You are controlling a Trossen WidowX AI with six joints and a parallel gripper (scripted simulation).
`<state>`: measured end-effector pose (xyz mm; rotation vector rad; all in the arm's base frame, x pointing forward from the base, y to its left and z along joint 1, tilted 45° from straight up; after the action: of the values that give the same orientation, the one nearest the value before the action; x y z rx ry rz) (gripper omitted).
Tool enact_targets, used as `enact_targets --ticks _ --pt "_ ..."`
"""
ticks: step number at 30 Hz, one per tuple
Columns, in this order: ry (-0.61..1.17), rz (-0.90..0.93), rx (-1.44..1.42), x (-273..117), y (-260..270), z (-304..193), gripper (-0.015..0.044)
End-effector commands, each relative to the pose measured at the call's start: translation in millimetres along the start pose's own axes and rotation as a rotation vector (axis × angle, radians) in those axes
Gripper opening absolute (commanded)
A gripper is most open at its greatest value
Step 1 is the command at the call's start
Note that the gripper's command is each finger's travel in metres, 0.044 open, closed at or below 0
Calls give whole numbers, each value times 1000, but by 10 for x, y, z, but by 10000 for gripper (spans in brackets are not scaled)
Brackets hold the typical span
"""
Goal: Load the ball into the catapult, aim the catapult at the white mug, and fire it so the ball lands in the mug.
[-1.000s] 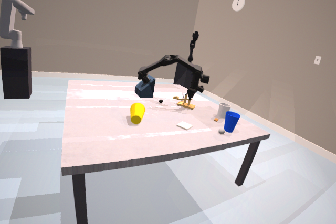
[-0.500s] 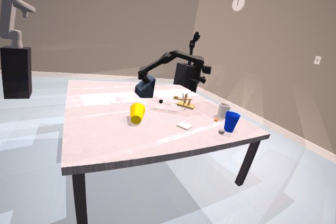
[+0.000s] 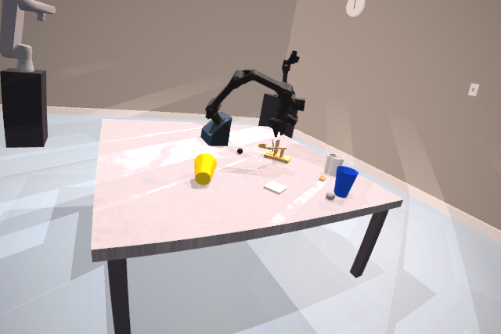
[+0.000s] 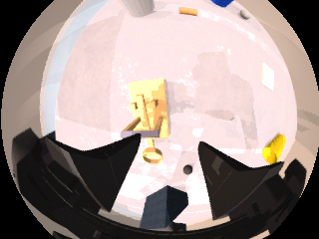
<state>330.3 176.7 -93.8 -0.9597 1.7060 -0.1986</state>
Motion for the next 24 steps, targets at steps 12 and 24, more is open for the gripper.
enact_targets --ticks 12,24 --pt "8 -13 370 514 -582 -1097 300" --pt "15 -20 518 752 -691 -1742 300"
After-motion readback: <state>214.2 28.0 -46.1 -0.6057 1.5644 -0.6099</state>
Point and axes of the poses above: the point midway between the two fingers, 35 mm back from their tips, its own x axis out along the fingers, its own y axis across the jaws, z = x × y, the point moved 3 cm from there along -x, back along the fingers, and after that the axes turned 5 degrees about -x, right-handed, at the moved point
